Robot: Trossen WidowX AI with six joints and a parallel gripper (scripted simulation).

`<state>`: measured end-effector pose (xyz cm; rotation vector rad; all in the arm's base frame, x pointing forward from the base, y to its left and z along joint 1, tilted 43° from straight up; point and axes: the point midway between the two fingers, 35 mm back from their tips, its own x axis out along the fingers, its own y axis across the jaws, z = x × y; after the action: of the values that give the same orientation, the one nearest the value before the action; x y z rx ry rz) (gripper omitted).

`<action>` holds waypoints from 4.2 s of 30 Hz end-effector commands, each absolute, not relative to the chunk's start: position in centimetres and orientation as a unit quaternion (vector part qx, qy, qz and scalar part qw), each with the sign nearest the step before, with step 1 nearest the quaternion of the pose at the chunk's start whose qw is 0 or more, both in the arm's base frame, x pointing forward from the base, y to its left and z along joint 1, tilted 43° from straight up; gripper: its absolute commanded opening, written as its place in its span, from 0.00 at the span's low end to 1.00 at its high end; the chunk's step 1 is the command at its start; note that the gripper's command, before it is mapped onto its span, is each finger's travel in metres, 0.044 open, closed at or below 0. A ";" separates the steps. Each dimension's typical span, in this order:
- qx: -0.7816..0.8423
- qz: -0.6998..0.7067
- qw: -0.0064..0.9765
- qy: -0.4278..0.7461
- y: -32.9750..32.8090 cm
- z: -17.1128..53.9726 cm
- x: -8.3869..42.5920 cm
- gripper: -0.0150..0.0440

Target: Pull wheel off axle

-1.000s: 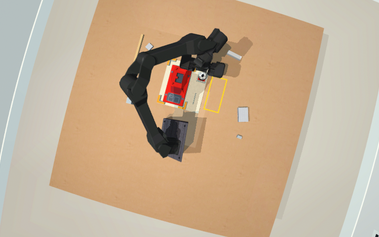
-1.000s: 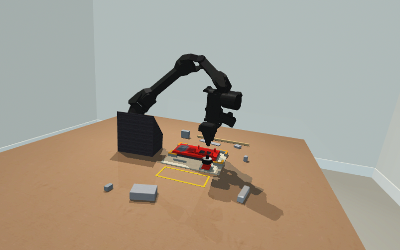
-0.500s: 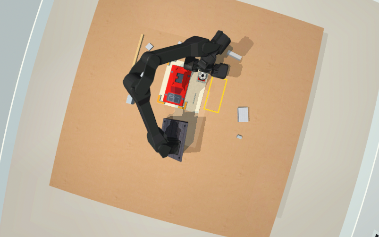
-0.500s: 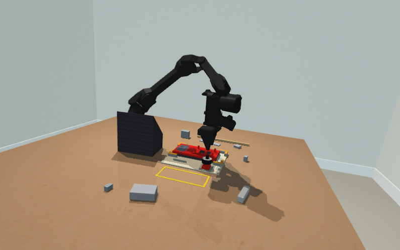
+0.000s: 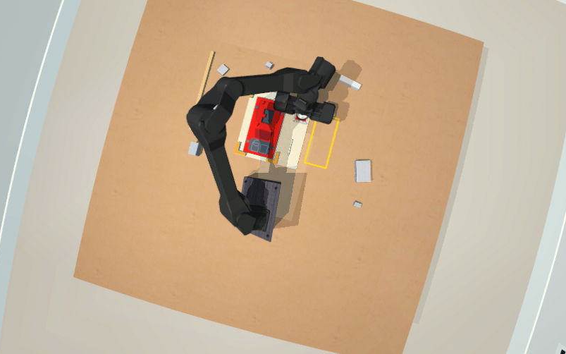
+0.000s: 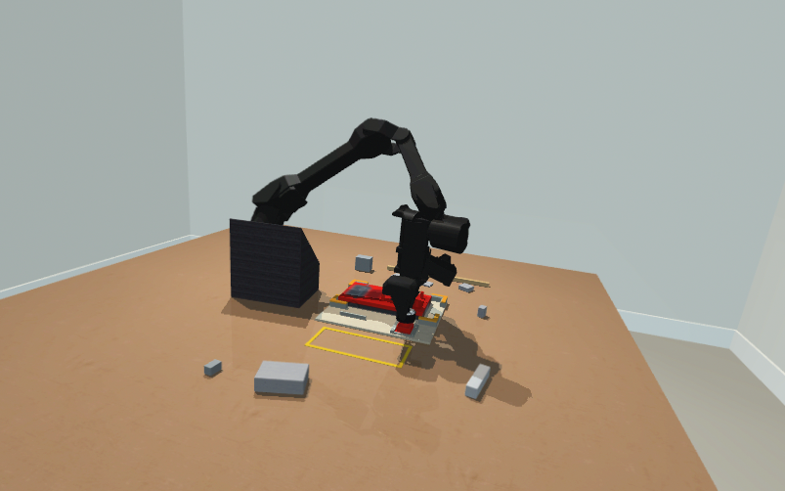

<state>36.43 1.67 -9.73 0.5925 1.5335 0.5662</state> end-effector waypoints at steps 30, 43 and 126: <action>0.261 0.249 0.645 0.674 1.2 -9.2 36.4 0.25; 0.261 0.248 0.646 0.673 0.9 -8.9 36.5 0.25; 0.264 0.246 0.648 0.671 -1.4 -6.4 36.5 0.25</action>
<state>36.35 -0.70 -6.95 0.6060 1.5323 0.5644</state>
